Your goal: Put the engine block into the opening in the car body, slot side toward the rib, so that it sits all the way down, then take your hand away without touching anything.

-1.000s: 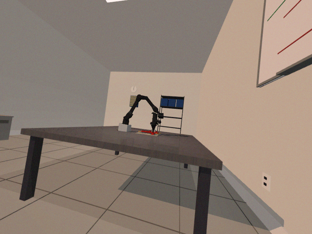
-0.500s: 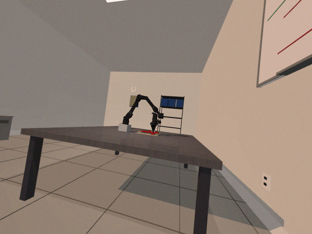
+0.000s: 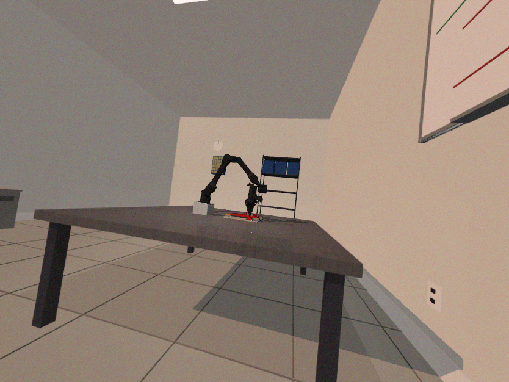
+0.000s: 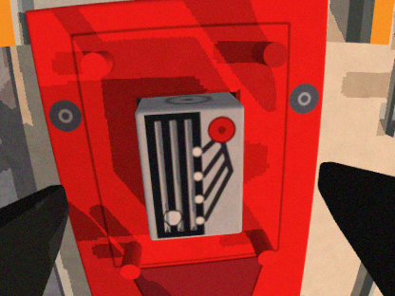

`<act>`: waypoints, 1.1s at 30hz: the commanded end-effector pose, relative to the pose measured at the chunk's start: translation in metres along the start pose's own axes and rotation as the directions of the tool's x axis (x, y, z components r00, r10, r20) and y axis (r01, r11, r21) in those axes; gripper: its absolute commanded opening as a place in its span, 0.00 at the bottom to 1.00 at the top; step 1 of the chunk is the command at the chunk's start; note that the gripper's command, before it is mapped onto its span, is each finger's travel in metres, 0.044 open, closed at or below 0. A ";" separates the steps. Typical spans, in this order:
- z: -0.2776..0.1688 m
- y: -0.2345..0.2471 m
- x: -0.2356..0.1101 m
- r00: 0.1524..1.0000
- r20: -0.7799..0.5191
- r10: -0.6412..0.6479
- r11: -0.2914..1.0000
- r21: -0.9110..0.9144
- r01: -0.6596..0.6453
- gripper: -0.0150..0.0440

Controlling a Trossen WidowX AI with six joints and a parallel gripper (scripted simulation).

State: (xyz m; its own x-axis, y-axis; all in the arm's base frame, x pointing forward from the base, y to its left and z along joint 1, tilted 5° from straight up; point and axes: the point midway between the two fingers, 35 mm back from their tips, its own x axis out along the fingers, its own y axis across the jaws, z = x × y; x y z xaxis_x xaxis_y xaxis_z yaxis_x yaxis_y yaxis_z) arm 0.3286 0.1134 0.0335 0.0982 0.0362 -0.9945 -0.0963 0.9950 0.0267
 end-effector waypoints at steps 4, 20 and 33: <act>0.002 0.000 -0.011 1.000 0.009 -0.001 1.000 0.005 0.001 1.00; 0.002 0.000 -0.011 1.000 0.009 -0.001 1.000 0.005 0.001 0.51; 0.002 0.000 -0.011 1.000 0.009 -0.001 1.000 0.005 0.001 0.25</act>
State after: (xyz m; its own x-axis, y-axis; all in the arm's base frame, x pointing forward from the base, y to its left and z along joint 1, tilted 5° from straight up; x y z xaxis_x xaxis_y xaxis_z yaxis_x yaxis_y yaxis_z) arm 0.3291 0.1141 0.0442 0.1067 0.0396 -0.9935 -0.0968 0.9949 0.0292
